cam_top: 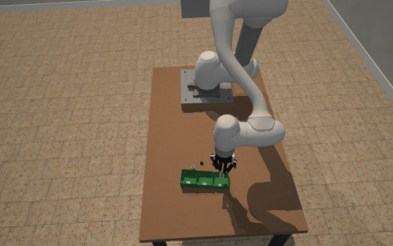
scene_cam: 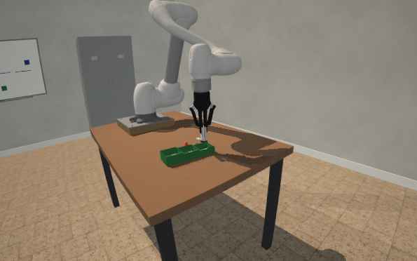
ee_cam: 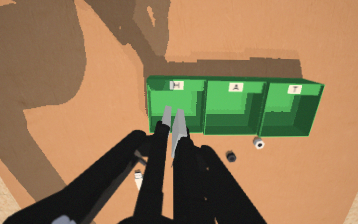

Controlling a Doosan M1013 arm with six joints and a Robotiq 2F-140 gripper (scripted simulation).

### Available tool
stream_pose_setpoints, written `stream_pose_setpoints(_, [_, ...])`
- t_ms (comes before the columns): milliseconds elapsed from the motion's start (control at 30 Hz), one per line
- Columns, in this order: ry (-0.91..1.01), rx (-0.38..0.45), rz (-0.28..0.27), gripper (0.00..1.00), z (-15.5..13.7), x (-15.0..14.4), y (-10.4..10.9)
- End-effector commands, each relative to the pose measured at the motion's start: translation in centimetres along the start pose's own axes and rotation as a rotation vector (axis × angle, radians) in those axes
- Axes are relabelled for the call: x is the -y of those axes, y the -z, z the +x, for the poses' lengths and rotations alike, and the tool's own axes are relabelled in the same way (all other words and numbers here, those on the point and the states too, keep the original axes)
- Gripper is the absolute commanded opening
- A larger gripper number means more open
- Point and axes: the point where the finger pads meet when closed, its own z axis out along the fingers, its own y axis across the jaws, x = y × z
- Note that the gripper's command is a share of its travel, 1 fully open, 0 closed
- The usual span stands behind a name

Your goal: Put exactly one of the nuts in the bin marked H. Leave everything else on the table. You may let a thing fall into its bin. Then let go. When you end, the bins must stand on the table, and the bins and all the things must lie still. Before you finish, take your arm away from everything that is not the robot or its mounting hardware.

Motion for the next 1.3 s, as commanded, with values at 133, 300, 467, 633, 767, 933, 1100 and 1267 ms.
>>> stream_pose_setpoints(133, [-0.006,0.000,0.002,0.05,-0.1,0.2,-1.9])
stream_pose_setpoints(300, [-0.006,0.000,0.002,0.05,-0.1,0.2,-3.3])
stream_pose_setpoints(467, [-0.006,0.000,0.002,0.05,-0.1,0.2,-4.6])
stream_pose_setpoints(633, [-0.006,0.000,0.002,0.05,-0.1,0.2,-4.9])
stream_pose_setpoints(767, [-0.006,0.000,0.002,0.05,-0.1,0.2,-4.9])
stream_pose_setpoints(933, [-0.006,0.000,0.002,0.05,-0.1,0.2,-4.9])
stream_pose_setpoints(1100, [-0.006,0.000,0.002,0.05,-0.1,0.2,-4.9])
stream_pose_setpoints(1267, [-0.006,0.000,0.002,0.05,-0.1,0.2,-4.9])
